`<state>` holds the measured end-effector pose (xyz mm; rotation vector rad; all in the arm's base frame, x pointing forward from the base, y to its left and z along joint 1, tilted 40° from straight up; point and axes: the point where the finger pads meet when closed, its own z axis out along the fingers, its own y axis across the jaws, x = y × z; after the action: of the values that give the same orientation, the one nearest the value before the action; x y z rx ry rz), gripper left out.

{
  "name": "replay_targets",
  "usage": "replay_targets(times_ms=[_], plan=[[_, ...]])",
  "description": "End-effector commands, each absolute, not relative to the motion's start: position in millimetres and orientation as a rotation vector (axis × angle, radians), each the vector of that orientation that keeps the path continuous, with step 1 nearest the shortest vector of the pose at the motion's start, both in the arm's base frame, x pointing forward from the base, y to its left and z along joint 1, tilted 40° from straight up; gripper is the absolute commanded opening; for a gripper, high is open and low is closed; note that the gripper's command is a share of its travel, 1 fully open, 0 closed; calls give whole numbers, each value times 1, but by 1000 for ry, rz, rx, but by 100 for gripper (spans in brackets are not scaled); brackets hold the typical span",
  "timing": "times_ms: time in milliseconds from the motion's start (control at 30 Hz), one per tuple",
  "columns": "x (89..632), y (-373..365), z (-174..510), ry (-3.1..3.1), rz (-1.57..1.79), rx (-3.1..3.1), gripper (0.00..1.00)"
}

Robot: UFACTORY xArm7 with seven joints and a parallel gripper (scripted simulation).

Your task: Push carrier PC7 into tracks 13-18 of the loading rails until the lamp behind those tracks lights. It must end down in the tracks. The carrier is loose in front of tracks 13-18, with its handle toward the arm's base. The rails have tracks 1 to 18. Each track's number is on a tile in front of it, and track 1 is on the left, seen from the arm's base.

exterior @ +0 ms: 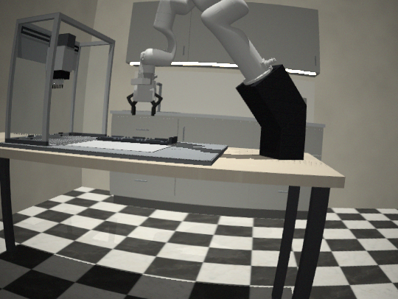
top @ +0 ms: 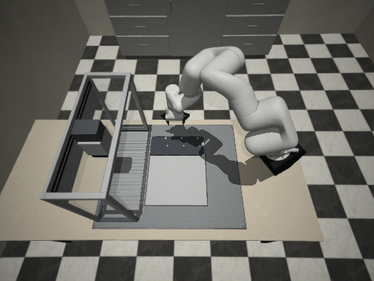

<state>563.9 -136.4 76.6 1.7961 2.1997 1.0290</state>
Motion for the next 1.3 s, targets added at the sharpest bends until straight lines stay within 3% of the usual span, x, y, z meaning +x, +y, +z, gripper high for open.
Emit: replay_targets(times_ms=[0, 1267], plan=[[568, -135, 72, 2195, 1027, 1796, 100], [595, -113, 31, 2195, 1027, 1796, 100]])
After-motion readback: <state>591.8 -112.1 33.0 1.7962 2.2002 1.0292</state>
